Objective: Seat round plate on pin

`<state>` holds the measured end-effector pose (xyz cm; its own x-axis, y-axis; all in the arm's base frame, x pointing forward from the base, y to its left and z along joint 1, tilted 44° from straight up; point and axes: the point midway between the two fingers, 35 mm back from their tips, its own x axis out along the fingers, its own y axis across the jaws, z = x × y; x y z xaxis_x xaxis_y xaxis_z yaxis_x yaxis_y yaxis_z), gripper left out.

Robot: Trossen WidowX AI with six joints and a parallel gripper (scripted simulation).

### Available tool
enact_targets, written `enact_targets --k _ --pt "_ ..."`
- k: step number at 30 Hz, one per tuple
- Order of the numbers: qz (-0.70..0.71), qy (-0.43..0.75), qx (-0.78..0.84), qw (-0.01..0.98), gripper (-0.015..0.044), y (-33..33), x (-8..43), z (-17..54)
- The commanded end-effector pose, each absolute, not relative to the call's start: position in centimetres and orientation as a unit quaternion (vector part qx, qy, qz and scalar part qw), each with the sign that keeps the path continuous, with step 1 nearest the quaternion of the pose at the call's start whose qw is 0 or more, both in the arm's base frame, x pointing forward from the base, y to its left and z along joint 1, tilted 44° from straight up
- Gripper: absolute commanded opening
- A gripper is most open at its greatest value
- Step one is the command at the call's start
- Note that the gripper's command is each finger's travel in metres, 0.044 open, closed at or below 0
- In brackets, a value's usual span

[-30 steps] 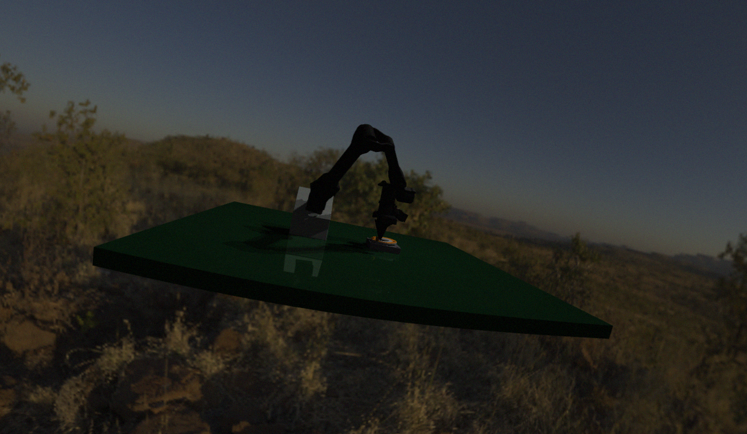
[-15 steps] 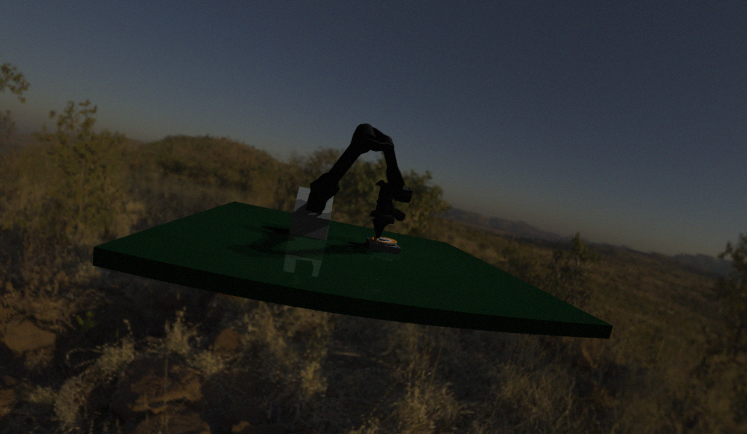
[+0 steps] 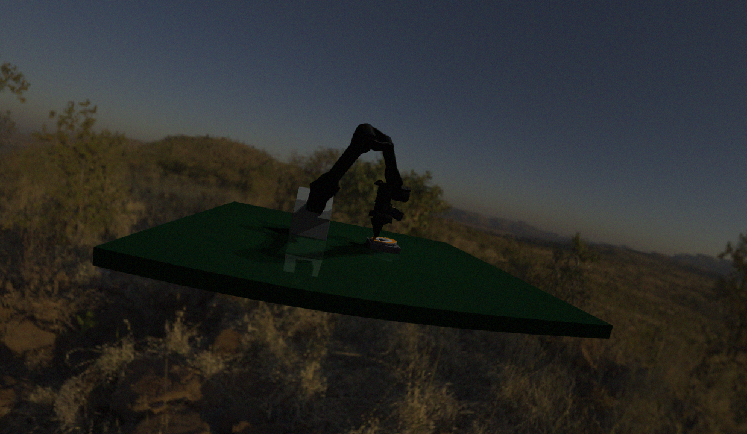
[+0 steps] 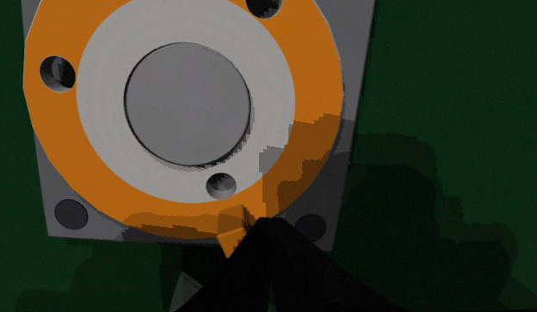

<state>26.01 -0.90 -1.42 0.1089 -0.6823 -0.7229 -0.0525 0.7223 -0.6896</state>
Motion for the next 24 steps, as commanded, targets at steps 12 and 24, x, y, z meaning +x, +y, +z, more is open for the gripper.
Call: enact_targets --k 12,24 --pt "-0.227 0.635 -0.293 0.678 0.0000 -0.36 25.09 -2.44" --pt "-0.227 0.635 -0.293 0.678 0.0000 -0.07 25.01 -2.72"
